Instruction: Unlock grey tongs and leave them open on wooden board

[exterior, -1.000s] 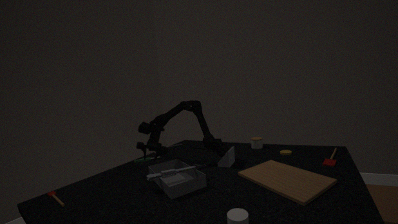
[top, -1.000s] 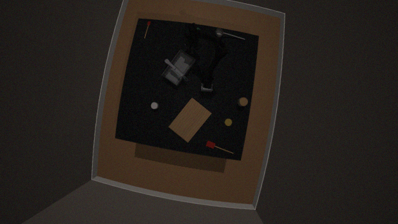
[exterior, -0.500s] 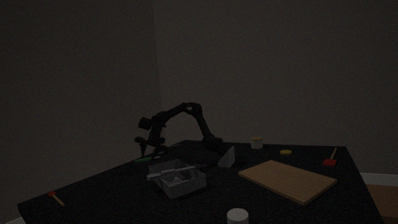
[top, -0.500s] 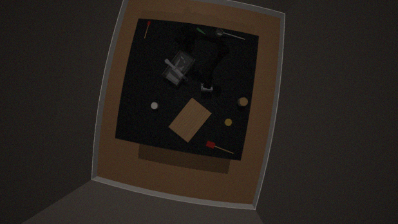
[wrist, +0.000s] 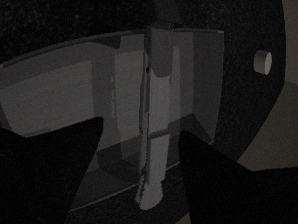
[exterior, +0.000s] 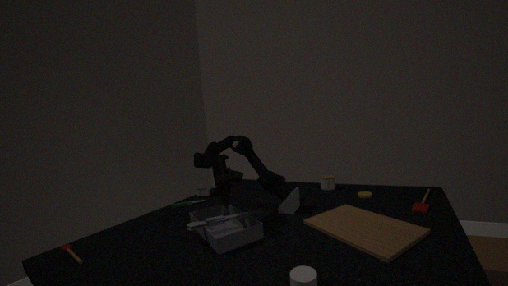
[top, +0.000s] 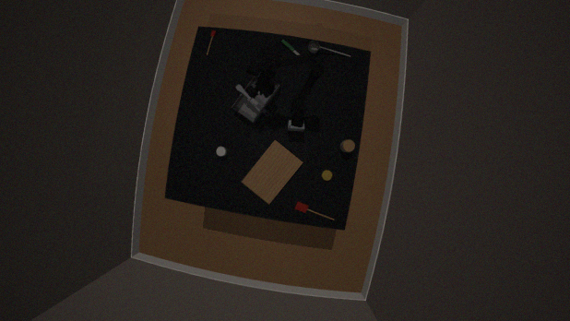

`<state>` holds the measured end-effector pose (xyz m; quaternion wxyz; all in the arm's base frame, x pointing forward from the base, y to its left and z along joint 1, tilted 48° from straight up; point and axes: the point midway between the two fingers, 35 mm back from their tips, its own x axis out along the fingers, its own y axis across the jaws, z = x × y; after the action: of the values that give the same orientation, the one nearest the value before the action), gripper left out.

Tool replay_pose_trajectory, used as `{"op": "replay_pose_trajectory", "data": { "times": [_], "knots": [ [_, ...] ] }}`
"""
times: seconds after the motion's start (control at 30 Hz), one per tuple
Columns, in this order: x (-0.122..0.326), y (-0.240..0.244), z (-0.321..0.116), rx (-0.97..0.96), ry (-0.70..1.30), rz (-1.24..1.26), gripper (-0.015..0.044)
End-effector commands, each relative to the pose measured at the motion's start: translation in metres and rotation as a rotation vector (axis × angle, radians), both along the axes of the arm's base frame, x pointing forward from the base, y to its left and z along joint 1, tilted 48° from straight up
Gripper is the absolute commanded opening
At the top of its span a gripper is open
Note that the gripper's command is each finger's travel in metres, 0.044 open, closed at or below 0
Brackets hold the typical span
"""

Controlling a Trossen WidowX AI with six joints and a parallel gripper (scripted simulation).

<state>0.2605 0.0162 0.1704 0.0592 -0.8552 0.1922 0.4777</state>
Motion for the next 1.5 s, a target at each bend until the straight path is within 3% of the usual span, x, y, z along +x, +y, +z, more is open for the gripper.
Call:
{"op": "replay_pose_trajectory", "data": {
  "times": [0.0, 0.67, 1.47],
  "knots": [
    [-0.01, 0.008, -0.011, -0.048, 0.08, 0.097, 0.026],
    [0.002, 0.012, -0.013, -0.048, 0.079, 0.097, 0.026],
    [0.021, 0.003, -0.045, -0.047, 0.078, 0.097, 0.026]
  ]
}}
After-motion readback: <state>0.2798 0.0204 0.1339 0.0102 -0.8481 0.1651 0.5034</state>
